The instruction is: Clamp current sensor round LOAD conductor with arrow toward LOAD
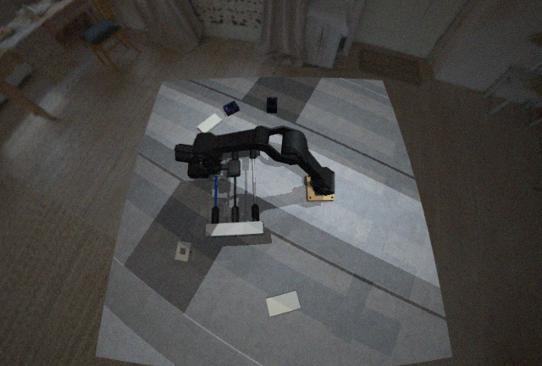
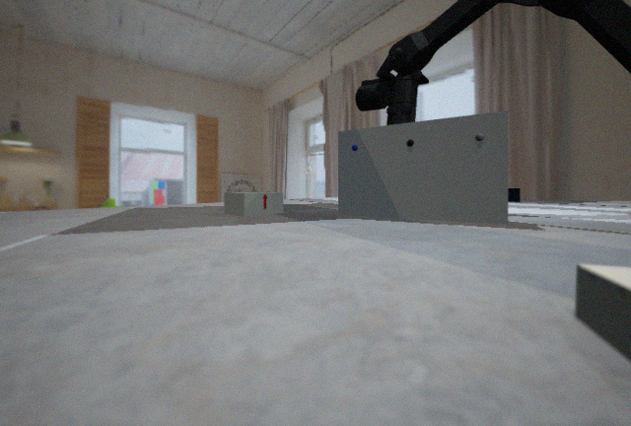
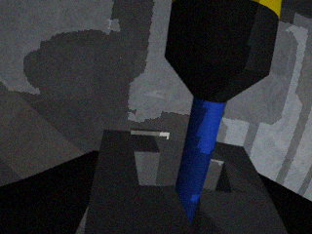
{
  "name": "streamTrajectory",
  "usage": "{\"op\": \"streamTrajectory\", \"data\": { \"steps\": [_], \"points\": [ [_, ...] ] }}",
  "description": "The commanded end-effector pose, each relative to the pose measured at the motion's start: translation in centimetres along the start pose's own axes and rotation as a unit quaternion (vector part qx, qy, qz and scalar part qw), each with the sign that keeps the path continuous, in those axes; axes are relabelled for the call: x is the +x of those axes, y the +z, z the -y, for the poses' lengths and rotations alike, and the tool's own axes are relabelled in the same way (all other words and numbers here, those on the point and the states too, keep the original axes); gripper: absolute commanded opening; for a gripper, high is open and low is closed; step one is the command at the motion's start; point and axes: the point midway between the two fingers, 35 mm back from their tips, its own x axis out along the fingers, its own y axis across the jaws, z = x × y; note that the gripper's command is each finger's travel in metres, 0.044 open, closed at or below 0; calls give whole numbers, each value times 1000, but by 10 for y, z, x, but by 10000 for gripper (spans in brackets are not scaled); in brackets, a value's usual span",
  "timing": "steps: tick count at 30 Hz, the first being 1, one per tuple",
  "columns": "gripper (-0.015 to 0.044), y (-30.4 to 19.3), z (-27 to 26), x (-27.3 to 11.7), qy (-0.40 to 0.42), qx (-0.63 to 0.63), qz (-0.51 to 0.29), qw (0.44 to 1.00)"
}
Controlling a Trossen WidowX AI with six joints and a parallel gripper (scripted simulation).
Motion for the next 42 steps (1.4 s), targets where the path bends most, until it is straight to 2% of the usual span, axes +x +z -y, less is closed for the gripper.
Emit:
{"op": "streamTrajectory", "data": {
  "steps": [1, 6, 7, 42],
  "points": [
    [142, 0, 0, -1, 1, 0, 0, 1000],
    [11, 0, 0, -1, 1, 0, 0, 1000],
    [0, 0, 0, -1, 1, 0, 0, 1000],
    [0, 0, 0, -1, 1, 0, 0, 1000]
  ]
}}
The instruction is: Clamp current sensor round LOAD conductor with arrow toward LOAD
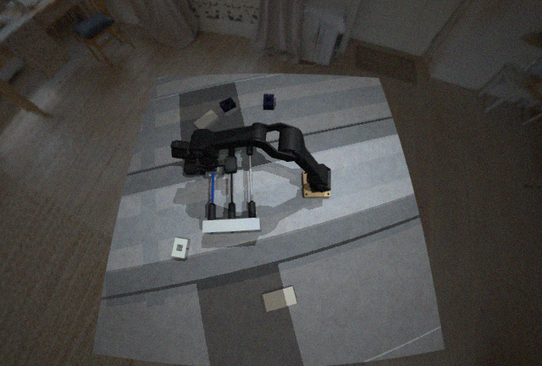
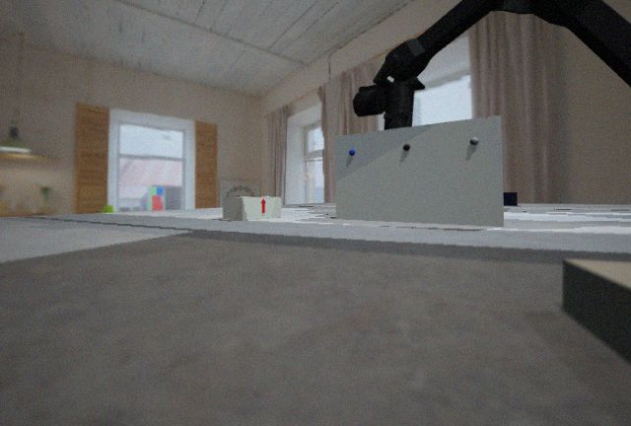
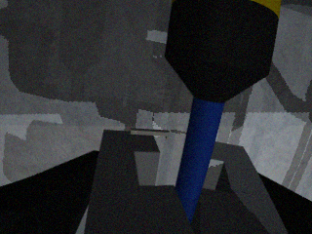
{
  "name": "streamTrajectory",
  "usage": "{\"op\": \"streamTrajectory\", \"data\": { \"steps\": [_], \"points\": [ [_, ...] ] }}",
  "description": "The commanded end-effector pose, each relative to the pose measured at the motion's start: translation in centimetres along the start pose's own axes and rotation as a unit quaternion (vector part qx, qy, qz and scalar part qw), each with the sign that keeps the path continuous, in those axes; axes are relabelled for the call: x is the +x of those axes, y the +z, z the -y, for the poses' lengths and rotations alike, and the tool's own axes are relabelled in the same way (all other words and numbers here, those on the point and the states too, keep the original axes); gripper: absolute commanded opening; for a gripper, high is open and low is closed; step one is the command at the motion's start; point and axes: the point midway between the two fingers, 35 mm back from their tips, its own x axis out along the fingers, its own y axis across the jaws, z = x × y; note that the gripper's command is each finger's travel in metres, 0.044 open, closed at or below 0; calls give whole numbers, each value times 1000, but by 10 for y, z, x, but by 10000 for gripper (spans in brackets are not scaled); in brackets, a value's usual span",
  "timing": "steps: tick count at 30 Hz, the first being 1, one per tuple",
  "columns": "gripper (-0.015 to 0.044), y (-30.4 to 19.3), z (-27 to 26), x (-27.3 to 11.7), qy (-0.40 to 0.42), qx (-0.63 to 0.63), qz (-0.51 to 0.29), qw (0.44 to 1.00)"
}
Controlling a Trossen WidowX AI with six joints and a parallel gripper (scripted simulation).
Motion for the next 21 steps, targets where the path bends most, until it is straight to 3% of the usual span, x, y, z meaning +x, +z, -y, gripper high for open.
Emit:
{"op": "streamTrajectory", "data": {
  "steps": [1, 21],
  "points": [
    [0, 0, 0, 0, 1, 0, 0, 1000],
    [0, 0, -1, -5, 32, 1, -1, 999]
  ]
}}
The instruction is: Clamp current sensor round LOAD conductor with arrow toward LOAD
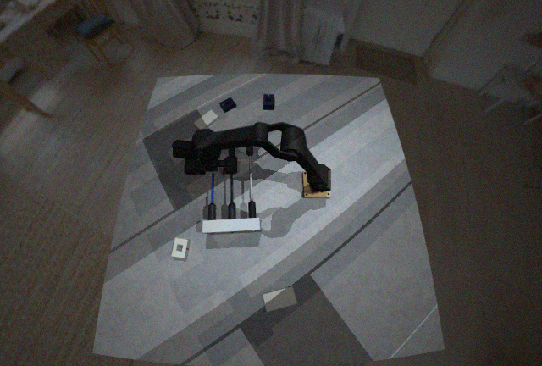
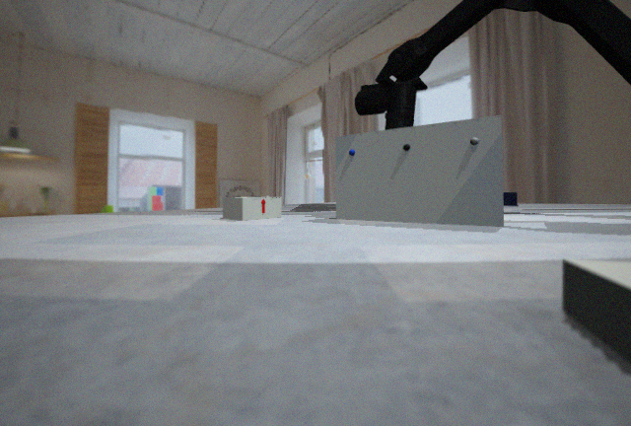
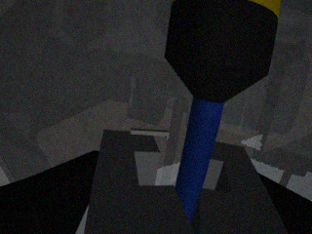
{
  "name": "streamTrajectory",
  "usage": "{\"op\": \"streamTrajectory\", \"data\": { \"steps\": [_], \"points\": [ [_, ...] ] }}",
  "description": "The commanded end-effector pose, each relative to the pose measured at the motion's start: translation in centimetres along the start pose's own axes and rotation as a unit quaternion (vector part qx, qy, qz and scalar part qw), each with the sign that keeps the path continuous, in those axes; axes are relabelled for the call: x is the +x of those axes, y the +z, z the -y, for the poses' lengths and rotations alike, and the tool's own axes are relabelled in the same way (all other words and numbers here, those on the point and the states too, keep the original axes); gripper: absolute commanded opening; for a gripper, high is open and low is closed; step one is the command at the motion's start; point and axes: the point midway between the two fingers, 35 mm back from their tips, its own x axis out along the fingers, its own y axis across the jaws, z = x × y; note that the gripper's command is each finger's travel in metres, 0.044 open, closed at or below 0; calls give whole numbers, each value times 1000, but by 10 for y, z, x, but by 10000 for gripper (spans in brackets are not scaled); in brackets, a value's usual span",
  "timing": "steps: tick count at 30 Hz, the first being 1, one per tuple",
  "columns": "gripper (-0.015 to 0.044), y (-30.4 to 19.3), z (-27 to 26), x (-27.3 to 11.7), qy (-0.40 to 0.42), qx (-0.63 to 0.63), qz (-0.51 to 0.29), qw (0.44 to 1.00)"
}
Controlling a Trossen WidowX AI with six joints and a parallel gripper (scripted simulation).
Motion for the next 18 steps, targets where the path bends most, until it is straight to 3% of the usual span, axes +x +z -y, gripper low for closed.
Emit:
{"op": "streamTrajectory", "data": {
  "steps": [1, 7, 18],
  "points": [
    [0, 0, -1, -6, 25, 1, -1, 1000],
    [0, 0, -2, -13, 66, 2, -2, 998],
    [0, 0, -2, -13, 67, 2, -2, 998]
  ]
}}
